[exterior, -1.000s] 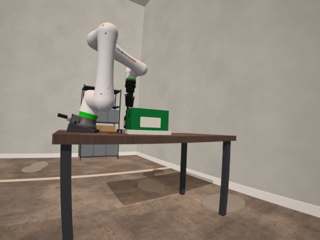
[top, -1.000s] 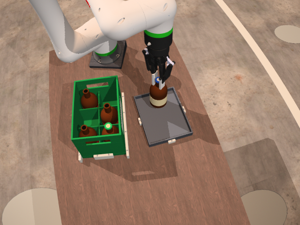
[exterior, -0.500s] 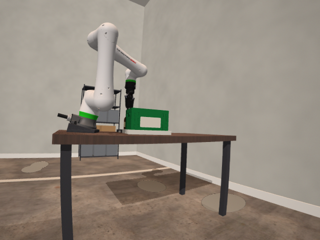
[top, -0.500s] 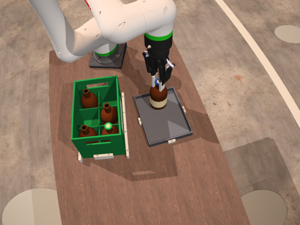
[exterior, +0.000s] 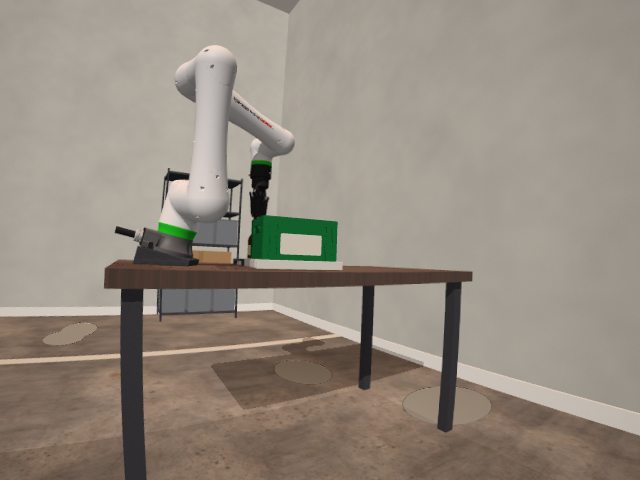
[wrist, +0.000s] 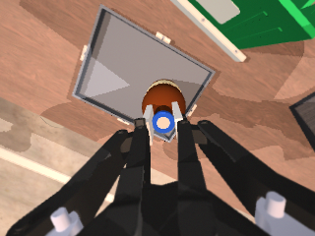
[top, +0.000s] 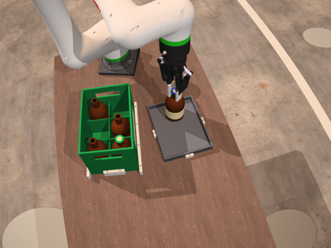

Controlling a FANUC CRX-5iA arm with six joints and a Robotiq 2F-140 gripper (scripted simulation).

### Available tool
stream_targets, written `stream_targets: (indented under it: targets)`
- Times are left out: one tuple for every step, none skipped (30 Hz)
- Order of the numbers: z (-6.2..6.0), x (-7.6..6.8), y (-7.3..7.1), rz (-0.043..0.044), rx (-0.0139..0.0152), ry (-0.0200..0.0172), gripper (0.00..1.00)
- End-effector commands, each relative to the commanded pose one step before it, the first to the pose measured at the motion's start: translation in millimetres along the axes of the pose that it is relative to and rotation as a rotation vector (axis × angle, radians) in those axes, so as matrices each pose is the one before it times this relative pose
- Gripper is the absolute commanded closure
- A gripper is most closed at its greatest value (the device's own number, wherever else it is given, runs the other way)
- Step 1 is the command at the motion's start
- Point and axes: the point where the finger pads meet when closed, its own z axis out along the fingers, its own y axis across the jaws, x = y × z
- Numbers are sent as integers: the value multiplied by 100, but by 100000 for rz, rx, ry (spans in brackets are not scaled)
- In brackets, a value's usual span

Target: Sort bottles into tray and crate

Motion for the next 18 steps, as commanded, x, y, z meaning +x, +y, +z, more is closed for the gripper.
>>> stream_targets:
  targets:
    - [113, 1, -17, -4, 43, 11, 100]
    - [40, 0, 0, 0, 0, 0, 100]
    - [40, 0, 0, 0, 0, 0, 100]
    - [40, 0, 0, 0, 0, 0, 100]
    - [40, 0, 0, 0, 0, 0, 100]
    - [40, 0, 0, 0, 0, 0, 100]
    - [40, 0, 0, 0, 0, 0, 100]
    - [40, 0, 0, 0, 0, 0, 100]
    - [40, 0, 0, 0, 0, 0, 100]
    - [40, 0, 0, 0, 0, 0, 100]
    - [0, 0, 0, 0, 0, 0, 100]
    - [0, 0, 0, 0, 0, 0, 100]
    - [3, 0, 0, -1, -1, 1, 100]
    - [40, 0, 0, 0, 0, 0, 100]
    - [40, 0, 0, 0, 0, 0, 100]
    - [40, 0, 0, 0, 0, 0, 100]
    - [40, 0, 0, 0, 0, 0, 100]
    - [40, 0, 0, 0, 0, 0, 100]
